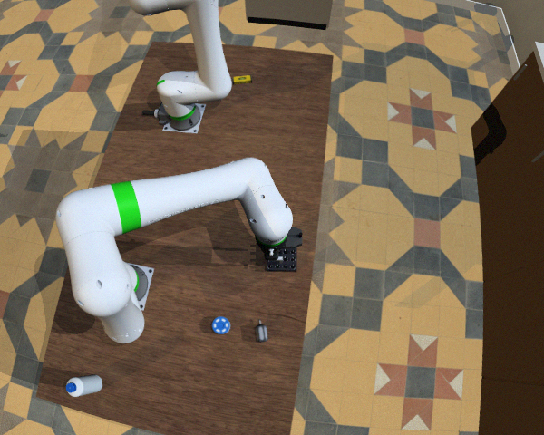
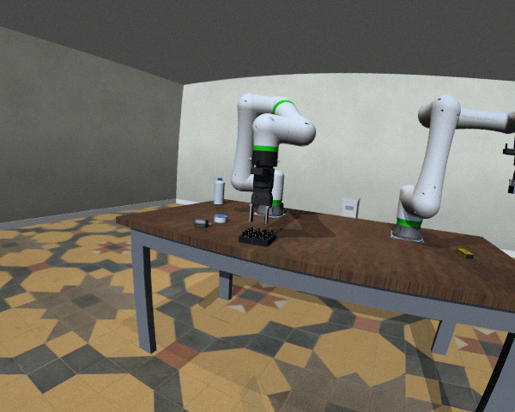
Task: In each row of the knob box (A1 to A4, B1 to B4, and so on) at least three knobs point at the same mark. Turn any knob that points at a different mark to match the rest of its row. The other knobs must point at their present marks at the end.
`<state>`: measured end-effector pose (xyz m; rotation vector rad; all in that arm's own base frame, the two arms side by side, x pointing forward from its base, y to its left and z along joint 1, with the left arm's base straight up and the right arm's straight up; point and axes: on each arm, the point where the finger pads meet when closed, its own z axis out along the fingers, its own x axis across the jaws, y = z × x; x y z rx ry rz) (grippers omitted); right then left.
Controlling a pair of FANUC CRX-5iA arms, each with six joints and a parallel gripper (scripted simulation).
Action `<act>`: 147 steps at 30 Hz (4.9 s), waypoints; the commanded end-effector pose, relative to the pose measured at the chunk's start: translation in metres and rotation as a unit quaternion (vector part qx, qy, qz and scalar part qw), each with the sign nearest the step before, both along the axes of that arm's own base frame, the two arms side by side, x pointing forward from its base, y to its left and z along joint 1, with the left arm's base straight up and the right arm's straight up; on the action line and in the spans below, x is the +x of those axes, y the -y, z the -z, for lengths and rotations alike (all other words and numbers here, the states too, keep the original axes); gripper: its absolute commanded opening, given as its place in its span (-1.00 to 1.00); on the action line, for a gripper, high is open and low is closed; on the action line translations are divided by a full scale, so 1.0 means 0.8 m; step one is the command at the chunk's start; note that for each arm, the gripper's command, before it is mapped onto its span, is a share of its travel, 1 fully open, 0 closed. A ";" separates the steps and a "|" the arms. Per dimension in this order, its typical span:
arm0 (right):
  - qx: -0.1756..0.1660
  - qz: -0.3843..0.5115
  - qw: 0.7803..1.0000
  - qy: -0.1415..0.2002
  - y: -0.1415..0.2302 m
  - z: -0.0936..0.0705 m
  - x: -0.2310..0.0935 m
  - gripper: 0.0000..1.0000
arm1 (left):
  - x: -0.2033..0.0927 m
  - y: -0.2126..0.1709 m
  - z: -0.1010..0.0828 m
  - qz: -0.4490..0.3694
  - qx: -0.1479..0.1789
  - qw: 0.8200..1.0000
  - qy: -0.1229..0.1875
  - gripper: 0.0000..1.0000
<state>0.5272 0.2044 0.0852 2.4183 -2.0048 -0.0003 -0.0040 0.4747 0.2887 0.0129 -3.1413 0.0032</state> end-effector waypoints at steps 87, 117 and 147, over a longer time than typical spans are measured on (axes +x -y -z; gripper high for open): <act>0.000 0.018 1.000 0.001 0.011 -0.002 -0.064 1.00 | 0.000 0.000 -0.001 0.000 0.001 1.000 0.000 1.00; 0.000 0.397 0.918 0.001 0.018 -0.011 -0.037 1.00 | 0.000 0.000 -0.001 0.000 0.001 1.000 0.000 1.00; 0.001 0.743 0.669 0.000 0.015 -0.018 -0.024 1.00 | 0.000 0.000 -0.001 0.000 0.001 1.000 0.000 1.00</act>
